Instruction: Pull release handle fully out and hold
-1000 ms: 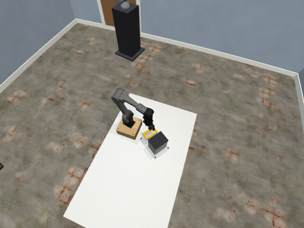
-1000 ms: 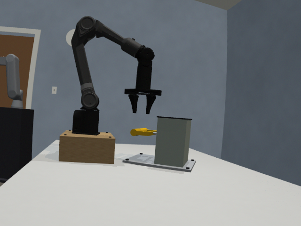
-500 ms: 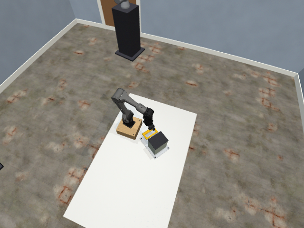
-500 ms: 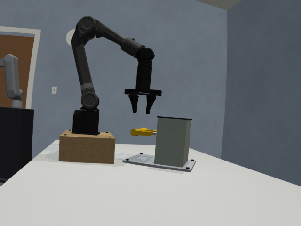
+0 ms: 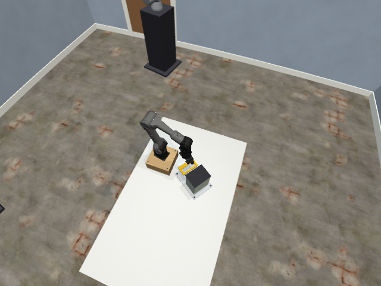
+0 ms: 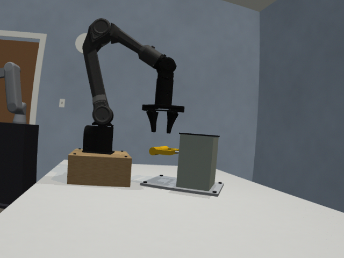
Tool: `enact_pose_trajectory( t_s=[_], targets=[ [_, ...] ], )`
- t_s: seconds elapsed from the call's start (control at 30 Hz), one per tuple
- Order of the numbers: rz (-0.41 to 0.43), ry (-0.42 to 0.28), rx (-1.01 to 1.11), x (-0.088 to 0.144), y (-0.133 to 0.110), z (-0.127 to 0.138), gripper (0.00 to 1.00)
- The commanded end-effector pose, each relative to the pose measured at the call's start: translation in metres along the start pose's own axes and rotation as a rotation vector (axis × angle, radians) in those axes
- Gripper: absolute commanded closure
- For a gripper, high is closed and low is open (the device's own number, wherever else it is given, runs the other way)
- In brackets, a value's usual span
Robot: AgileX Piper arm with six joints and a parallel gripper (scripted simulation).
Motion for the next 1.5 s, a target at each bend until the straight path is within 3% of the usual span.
enact_pose_trajectory(
  t_s=[0.0,0.8,1.47],
  targets=[
    [0.002,0.004,0.000,-0.004,0.000,0.000,0.33],
    [0.002,0.004,0.000,-0.032,-0.001,-0.001,0.33],
    [0.001,0.003,0.000,-0.037,-0.001,-0.001,0.33]
  ],
)
Point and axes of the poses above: the point where the finger pads meet when closed, its own x axis back along the fingers, its own z axis across the jaws, y = z × x, the point moved 9 cm from there along x, back along the fingers, and after that the axes turned 3 degrees about -x, right-handed, at the moved point
